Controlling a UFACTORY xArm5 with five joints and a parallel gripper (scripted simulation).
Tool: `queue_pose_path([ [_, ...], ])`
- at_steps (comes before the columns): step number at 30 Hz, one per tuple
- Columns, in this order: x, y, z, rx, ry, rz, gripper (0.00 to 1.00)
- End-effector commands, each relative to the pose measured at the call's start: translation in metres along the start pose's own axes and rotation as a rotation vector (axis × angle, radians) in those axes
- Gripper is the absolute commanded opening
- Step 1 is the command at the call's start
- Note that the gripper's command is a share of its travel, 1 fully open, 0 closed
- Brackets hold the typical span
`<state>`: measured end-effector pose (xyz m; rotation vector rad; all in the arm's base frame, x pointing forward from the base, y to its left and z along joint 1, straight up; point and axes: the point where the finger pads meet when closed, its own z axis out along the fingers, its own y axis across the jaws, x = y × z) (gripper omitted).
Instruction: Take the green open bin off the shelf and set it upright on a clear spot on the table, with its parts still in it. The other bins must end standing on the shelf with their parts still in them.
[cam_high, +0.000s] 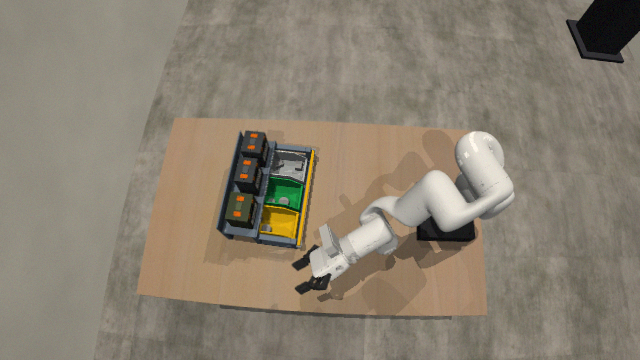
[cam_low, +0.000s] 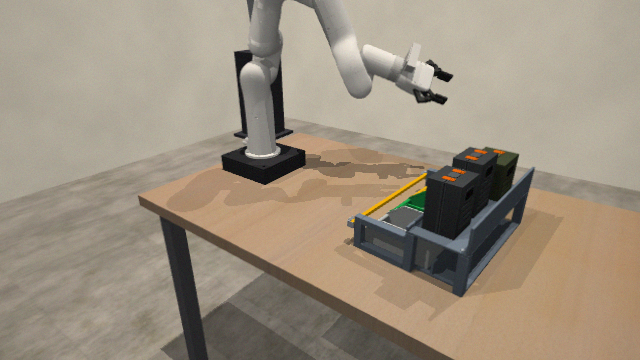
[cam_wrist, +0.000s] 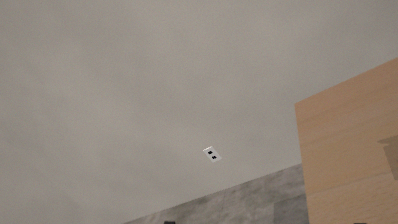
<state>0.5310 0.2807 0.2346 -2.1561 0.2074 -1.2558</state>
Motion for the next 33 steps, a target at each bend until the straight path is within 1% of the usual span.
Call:
queue_pose_path([
  [1, 0.0017, -0.0018, -0.0001, -0.025, 0.026, 0.0, 1.0],
  [6, 0.0017, -0.0018, -0.0001, -0.025, 0.026, 0.0, 1.0],
  [7, 0.0018, -0.0016, -0.0001, -0.003, 0.008, 0.0, 1.0],
  [11, 0.0016, -0.0019, -0.0001, -0.025, 0.026, 0.0, 1.0],
  [23, 0.0016, -0.0019, -0.0001, -0.025, 0.026, 0.0, 1.0],
  [24, 0.0017, -0.0017, -0.0001, -0.002, 0.008, 0.0, 1.0],
  [28, 0.0015, -0.0019, -0.0001, -0.025, 0.026, 0.0, 1.0],
  [33, 0.0015, -0.0019, -0.0001, -0.025, 0.026, 0.0, 1.0],
])
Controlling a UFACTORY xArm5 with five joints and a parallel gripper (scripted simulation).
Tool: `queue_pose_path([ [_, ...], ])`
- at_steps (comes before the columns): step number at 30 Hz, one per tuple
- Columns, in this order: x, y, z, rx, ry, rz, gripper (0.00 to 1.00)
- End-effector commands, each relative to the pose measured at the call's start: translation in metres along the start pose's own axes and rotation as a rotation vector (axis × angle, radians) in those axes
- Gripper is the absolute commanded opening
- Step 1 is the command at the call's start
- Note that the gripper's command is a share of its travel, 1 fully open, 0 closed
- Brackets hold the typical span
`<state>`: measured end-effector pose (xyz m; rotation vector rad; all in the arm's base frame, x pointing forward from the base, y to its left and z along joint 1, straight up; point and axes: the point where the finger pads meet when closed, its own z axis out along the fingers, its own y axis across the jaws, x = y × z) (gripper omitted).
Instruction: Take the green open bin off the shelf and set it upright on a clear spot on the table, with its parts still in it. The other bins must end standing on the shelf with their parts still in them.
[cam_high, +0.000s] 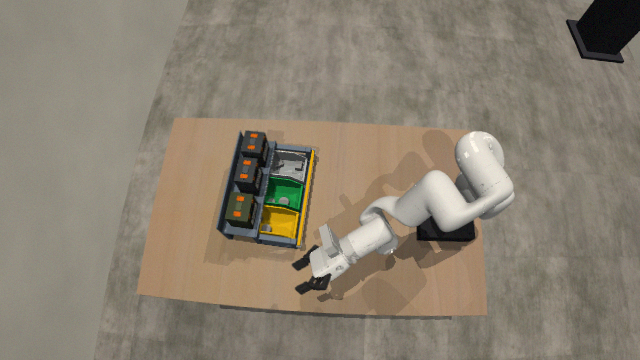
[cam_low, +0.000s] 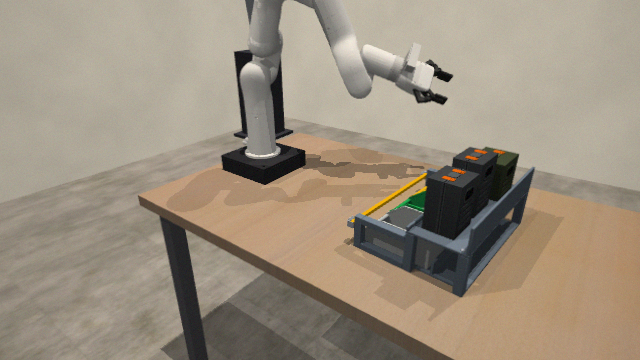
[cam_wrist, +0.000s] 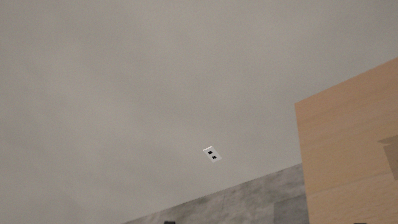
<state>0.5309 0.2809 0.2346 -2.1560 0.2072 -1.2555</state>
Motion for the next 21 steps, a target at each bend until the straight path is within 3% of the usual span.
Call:
queue_pose_path([
  [1, 0.0017, -0.0018, -0.0001, -0.025, 0.026, 0.0, 1.0],
  [7, 0.0017, -0.0018, -0.0001, -0.025, 0.026, 0.0, 1.0],
  [8, 0.0018, -0.0016, -0.0001, -0.003, 0.008, 0.0, 1.0],
  [12, 0.0016, -0.0018, -0.0001, -0.025, 0.026, 0.0, 1.0],
  [21, 0.0016, -0.0018, -0.0001, -0.025, 0.026, 0.0, 1.0],
])
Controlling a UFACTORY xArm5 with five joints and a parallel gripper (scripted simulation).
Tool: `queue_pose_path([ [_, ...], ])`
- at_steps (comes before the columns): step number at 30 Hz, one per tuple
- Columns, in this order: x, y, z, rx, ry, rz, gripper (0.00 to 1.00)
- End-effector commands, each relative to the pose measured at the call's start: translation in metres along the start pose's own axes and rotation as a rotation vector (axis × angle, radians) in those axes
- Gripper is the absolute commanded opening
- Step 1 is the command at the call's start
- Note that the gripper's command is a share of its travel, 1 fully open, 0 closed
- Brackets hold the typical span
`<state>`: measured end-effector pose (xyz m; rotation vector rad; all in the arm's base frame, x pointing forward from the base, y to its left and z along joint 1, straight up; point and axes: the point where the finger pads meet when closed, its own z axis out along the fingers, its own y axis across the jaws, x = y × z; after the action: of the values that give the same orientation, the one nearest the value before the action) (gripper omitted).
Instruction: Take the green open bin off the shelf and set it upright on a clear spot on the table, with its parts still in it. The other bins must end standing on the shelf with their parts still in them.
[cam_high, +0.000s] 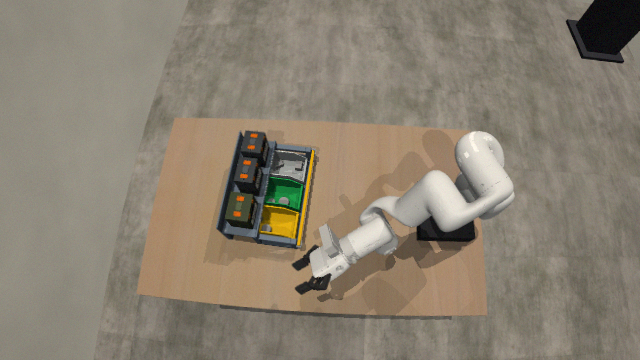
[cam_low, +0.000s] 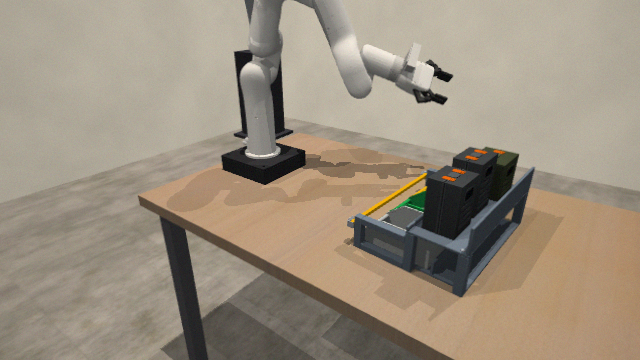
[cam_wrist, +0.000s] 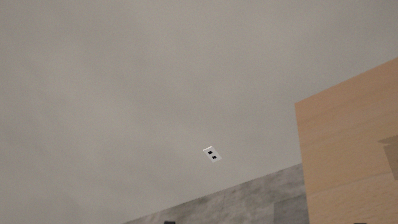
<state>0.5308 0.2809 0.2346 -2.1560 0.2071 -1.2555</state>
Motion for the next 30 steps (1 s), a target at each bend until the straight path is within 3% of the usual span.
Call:
queue_pose_path([
  [1, 0.002, -0.002, 0.0, -0.025, 0.027, 0.0, 1.0],
  [3, 0.002, -0.002, 0.0, -0.025, 0.027, 0.0, 1.0],
  [4, 0.002, 0.0, -0.001, -0.016, 0.001, 0.019, 1.0],
  [18, 0.007, 0.041, -0.012, -0.123, -0.015, 0.124, 1.0],
  [30, 0.011, 0.066, -0.019, -0.19, -0.025, 0.19, 1.0],
])
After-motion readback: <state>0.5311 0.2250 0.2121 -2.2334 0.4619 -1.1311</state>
